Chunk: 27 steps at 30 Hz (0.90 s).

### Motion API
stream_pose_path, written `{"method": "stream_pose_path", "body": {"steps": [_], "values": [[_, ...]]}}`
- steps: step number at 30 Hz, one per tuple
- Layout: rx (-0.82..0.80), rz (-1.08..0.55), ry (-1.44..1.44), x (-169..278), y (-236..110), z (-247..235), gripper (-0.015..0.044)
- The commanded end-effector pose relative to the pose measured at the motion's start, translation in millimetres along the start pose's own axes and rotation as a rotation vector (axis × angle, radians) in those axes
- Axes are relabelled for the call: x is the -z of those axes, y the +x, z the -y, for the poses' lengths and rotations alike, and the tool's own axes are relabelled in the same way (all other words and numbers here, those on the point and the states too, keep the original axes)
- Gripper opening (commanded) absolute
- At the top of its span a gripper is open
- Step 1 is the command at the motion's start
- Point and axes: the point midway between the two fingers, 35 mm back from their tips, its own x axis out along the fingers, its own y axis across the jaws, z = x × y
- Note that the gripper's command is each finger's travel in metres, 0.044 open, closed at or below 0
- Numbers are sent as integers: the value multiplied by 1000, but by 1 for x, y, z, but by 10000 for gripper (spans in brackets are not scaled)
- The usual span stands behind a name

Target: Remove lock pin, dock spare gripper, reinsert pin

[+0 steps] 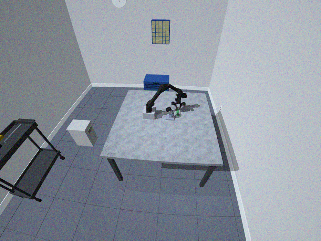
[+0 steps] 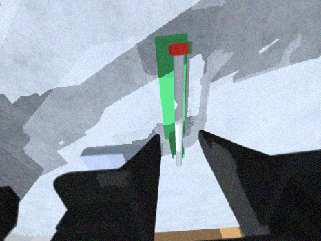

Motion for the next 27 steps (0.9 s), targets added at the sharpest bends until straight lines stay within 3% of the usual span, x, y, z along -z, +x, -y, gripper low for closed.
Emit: {"method": "stream_pose_path", "body": {"steps": [1,27], "values": [[4,-4,-3,-1,5,1,180],[4,-4,-3,-11,47,2,180]]}}
